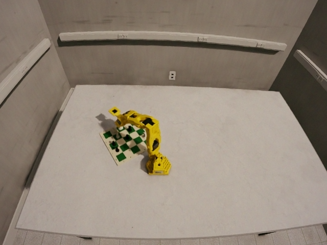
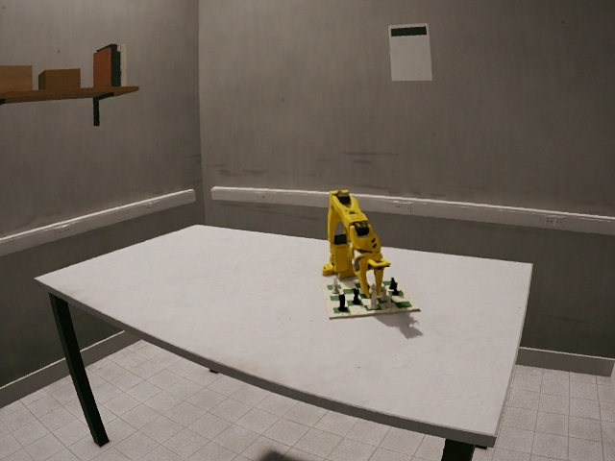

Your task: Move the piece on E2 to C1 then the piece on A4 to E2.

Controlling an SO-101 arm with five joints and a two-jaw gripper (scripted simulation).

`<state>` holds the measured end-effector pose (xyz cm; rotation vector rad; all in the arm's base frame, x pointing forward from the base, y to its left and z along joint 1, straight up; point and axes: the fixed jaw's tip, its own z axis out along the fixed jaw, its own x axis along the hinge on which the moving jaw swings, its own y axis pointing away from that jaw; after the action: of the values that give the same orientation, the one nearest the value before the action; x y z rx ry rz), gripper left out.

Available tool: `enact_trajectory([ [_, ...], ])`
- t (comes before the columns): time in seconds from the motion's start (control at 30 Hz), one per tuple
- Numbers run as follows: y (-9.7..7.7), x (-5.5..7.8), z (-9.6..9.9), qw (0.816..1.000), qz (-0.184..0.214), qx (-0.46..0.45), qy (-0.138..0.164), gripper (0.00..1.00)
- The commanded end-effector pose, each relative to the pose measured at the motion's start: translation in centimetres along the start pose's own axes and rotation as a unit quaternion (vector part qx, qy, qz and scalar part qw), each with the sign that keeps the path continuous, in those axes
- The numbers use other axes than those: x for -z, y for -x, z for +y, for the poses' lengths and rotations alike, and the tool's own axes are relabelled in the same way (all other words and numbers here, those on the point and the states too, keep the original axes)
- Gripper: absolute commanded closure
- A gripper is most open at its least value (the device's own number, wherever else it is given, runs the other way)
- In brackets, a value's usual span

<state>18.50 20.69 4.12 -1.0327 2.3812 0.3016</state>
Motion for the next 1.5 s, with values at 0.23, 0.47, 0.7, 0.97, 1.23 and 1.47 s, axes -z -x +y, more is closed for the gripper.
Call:
enact_trajectory([
  [0.23, -0.4, -0.1, 0.2, 1.0, 0.012, -0.002, 0.002, 0.88],
  [0.47, 0.0, 0.6, 0.2, 1.0, 0.012, -0.002, 0.003, 0.88],
  [0.7, 0.4, 1.2, 0.2, 1.0, 0.012, -0.002, 0.003, 0.88],
  [0.97, 1.2, 2.5, 0.2, 1.0, 0.011, -0.002, 0.003, 0.88],
  [1.23, 1.6, 3.2, 0.2, 1.0, 0.011, -0.002, 0.003, 0.88],
  [1.47, 1.9, 3.7, 0.2, 1.0, 0.011, -0.002, 0.003, 0.88],
])
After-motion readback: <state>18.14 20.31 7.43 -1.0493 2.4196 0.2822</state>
